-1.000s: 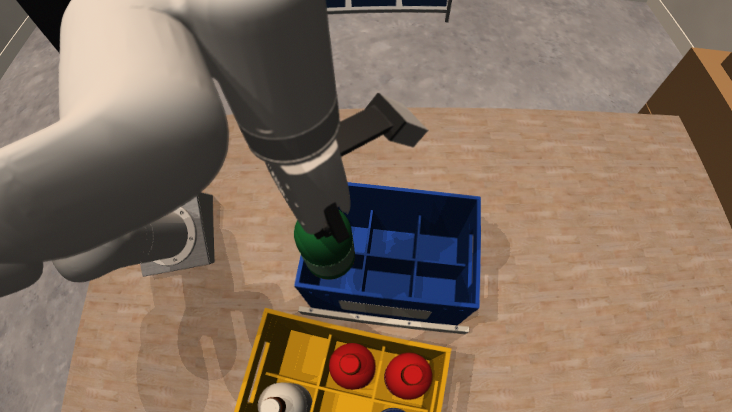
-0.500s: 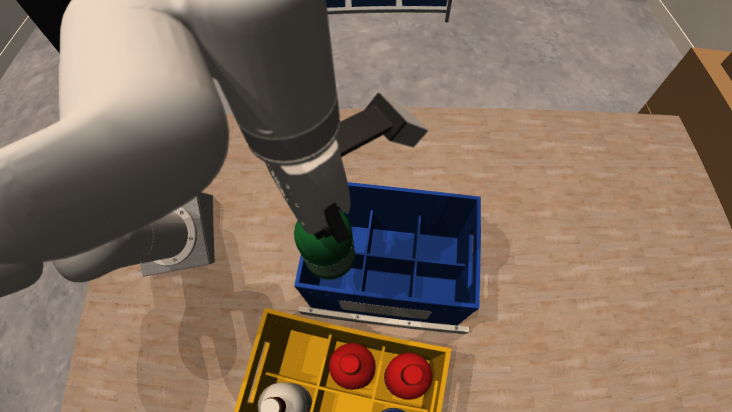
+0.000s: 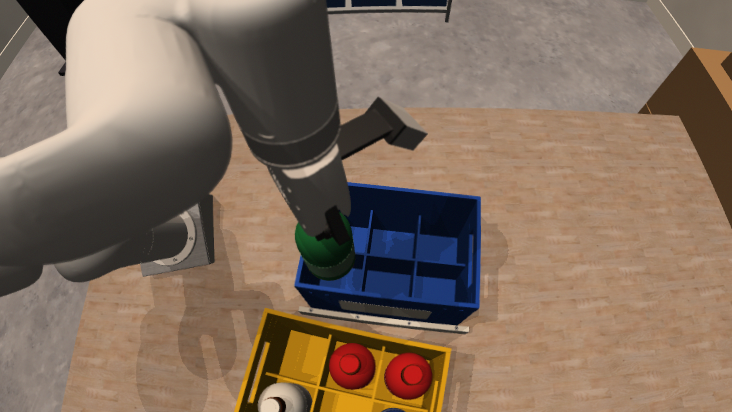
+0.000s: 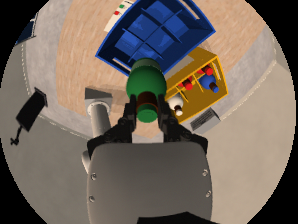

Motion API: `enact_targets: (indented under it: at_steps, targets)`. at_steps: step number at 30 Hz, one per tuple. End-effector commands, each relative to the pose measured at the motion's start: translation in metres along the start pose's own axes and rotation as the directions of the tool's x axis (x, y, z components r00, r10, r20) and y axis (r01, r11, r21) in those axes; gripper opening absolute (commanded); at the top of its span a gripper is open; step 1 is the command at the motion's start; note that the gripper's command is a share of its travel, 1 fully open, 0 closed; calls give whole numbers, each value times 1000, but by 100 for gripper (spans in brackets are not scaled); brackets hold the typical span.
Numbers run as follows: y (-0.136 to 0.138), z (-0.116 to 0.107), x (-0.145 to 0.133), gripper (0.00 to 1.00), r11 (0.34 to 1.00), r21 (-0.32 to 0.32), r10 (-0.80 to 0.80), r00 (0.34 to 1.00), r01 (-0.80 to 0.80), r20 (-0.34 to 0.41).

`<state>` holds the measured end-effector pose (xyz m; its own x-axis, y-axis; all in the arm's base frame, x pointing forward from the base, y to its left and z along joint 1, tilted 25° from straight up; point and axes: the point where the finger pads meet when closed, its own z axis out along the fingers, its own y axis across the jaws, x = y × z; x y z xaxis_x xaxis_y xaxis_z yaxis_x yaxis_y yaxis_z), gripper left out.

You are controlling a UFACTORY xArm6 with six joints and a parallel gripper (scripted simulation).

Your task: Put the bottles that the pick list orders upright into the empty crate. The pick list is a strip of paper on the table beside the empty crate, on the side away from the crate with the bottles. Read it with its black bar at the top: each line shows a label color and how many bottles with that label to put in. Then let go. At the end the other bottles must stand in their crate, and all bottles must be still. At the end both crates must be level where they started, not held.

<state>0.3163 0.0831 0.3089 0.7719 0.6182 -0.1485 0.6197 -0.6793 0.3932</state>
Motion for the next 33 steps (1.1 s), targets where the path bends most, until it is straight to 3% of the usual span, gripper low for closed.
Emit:
enact_targets:
  at_steps: [1,33]
  targets:
    - [1,3,1,0,1000,-1,1,1000,-1,-4]
    - [1,31,1,0,1000,-1,1,1000,-1,-4]
